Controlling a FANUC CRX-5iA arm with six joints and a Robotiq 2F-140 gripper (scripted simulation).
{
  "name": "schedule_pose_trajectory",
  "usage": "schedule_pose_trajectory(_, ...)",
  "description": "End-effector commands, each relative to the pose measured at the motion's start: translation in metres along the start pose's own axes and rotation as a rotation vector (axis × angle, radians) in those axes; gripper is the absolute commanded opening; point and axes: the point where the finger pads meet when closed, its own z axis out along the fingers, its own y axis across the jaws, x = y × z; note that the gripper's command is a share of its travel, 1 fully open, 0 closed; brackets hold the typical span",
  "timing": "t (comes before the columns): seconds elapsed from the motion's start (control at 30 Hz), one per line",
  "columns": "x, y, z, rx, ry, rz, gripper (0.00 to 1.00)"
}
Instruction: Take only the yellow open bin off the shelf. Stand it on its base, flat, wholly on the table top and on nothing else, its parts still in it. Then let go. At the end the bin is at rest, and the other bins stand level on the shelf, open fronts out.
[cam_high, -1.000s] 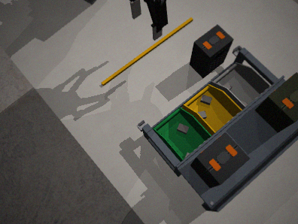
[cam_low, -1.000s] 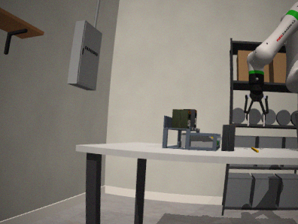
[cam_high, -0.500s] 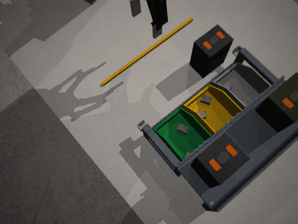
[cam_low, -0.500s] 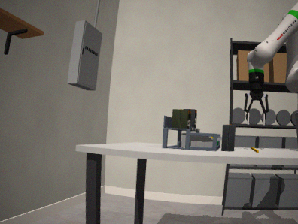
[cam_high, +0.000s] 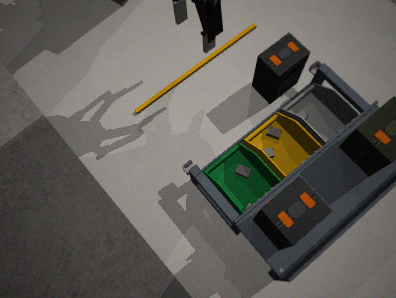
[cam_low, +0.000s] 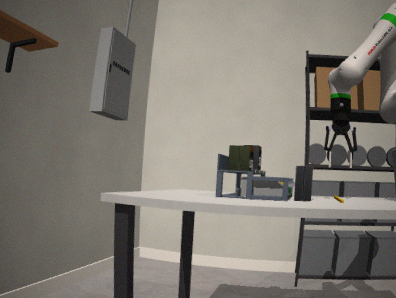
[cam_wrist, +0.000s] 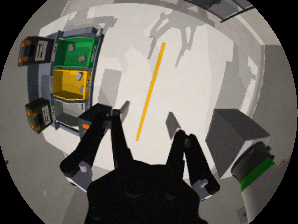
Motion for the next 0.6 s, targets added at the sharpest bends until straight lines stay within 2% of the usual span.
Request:
schedule_pose_trajectory(0.0, 0.0, -0.0002, 0.0024, 0.0, 0.0, 0.0, 0.57)
schedule_pose_trajectory(0.57, 0.0, -0.0002, 0.0059, 0.0, 0.0, 0.0, 0.57)
